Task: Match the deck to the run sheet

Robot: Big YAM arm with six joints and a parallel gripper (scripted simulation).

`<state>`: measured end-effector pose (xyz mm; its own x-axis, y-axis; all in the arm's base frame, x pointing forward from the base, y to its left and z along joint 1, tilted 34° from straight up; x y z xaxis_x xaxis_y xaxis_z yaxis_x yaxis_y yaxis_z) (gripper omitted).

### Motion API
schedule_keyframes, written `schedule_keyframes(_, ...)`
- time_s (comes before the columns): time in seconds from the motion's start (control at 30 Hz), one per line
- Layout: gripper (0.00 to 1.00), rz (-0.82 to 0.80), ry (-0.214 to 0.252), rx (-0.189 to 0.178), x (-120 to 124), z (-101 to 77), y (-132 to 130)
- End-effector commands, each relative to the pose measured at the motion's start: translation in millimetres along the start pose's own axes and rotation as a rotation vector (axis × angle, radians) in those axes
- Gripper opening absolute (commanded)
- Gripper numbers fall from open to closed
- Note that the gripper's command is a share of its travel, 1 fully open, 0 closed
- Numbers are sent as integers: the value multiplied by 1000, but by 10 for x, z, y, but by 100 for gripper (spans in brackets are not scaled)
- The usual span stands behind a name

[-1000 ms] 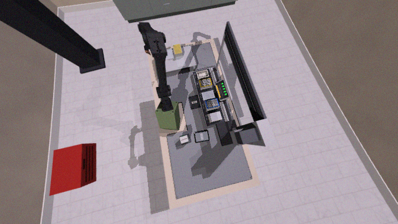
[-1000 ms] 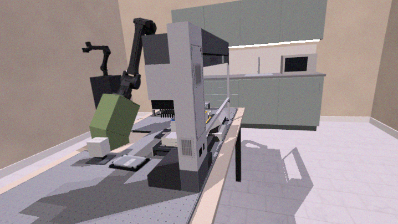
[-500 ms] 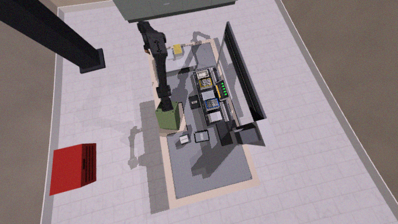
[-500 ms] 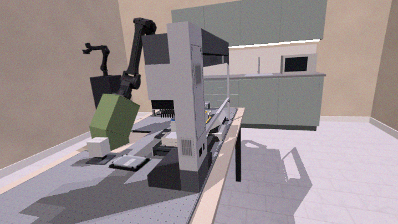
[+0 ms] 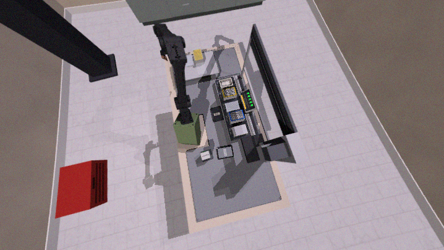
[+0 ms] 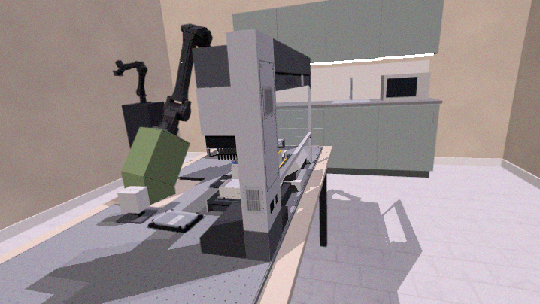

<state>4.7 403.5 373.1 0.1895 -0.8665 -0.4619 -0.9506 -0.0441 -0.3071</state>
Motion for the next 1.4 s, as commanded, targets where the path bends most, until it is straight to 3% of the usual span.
schedule_keyframes(0.0,100,16,-68,5,-84,-334,-31)
schedule_keyframes(0.47,100,16,-68,5,-84,-334,-31)
schedule_keyframes(0.5,0,61,-74,14,-98,-360,-186)
schedule_keyframes(0.63,0,98,-68,13,-46,-345,-270)
schedule_keyframes(1.1,0,373,-83,17,134,-451,-946)
schedule_keyframes(1.13,0,390,-62,13,201,-374,-932)
schedule_keyframes(1.37,0,471,-57,-1,199,-349,-843)
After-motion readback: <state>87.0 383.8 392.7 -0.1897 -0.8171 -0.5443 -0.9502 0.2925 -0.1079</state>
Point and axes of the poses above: the point where the finger pads meet when closed, its own z axis out along the fingers, its own y axis across the jaws, x = y × z, the point moved 7 cm from there along -z, back along the fingers, and after that the axes turned 15 degrees about -z, right-handed, at the moved point
